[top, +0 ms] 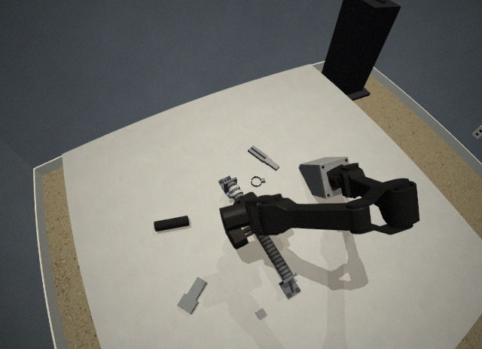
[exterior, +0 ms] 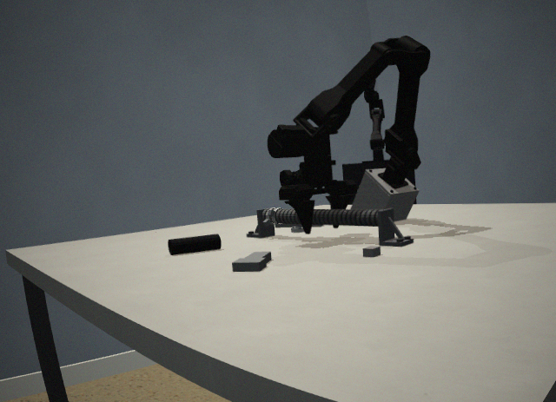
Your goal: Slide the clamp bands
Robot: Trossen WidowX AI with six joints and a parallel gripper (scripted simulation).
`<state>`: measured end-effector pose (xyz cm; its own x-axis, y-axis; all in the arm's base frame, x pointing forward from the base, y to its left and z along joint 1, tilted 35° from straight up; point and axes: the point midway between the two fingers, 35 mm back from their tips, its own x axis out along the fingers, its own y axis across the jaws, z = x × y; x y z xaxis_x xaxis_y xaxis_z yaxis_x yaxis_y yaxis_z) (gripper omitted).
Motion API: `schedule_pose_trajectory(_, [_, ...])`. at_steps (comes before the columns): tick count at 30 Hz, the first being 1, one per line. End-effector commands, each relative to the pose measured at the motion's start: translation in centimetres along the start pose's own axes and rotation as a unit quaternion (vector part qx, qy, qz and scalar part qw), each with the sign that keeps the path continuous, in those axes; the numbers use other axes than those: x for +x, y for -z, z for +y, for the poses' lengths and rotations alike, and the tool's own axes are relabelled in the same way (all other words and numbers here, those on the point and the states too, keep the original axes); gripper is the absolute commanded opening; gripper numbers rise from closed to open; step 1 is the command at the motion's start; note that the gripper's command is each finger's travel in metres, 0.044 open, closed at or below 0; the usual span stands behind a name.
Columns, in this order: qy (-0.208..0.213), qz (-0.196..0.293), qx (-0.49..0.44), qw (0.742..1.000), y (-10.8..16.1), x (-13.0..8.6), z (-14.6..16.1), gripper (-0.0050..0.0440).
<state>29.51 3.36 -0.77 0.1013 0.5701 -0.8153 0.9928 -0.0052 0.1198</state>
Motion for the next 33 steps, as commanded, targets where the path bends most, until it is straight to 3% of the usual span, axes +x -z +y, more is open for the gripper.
schedule_pose_trajectory(1, [0.002,-0.003,0.0,1.0,-1.9,-0.5,0.3,0.044])
schedule_pose_trajectory(5, [0.0,-0.005,-0.006,1.0,-6.8,-2.5,0.3,0.044])
schedule_pose_trajectory(10, [0.003,0.001,0.003,1.0,-10.1,-3.9,-0.2,0.044])
schedule_pose_trajectory(33, [0.003,0.001,0.003,1.0,-10.2,-3.9,-0.3,0.044])
